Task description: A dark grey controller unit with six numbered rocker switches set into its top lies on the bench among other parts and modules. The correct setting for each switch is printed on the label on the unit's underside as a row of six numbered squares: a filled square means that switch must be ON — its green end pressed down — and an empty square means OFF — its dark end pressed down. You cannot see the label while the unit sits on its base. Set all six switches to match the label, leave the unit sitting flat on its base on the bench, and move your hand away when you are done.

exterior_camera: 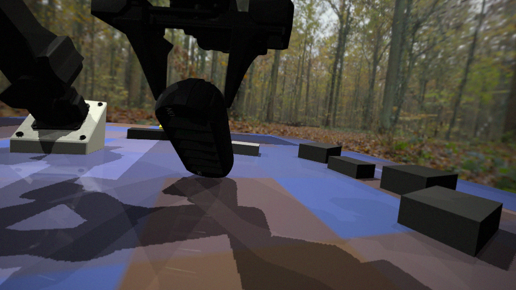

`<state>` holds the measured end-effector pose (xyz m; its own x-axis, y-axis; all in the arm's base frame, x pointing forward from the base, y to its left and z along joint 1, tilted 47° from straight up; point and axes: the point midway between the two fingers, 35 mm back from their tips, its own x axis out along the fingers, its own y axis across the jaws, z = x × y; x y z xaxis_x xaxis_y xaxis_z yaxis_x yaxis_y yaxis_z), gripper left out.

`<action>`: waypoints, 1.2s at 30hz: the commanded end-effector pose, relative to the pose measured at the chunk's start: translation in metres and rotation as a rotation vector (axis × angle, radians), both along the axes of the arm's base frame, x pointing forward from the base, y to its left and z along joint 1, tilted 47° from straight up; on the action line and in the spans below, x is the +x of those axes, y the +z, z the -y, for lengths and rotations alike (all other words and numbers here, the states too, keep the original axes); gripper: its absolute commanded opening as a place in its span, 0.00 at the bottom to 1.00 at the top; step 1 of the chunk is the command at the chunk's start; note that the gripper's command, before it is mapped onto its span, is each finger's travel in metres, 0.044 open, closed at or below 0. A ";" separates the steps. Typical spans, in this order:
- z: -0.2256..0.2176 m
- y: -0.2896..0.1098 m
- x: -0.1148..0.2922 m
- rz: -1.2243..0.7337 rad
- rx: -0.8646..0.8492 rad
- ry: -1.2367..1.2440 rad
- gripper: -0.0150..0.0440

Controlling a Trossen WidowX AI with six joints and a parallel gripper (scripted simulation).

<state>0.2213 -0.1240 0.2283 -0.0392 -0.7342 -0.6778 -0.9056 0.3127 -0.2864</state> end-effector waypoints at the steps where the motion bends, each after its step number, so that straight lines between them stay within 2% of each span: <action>1: -0.005 -0.004 0.003 0.000 0.011 -0.002 0.82; 36: -0.030 -0.012 0.015 -0.001 0.012 -0.002 0.83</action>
<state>0.2330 -0.0985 0.2216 -0.0339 -0.7380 -0.6739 -0.9071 0.3058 -0.2892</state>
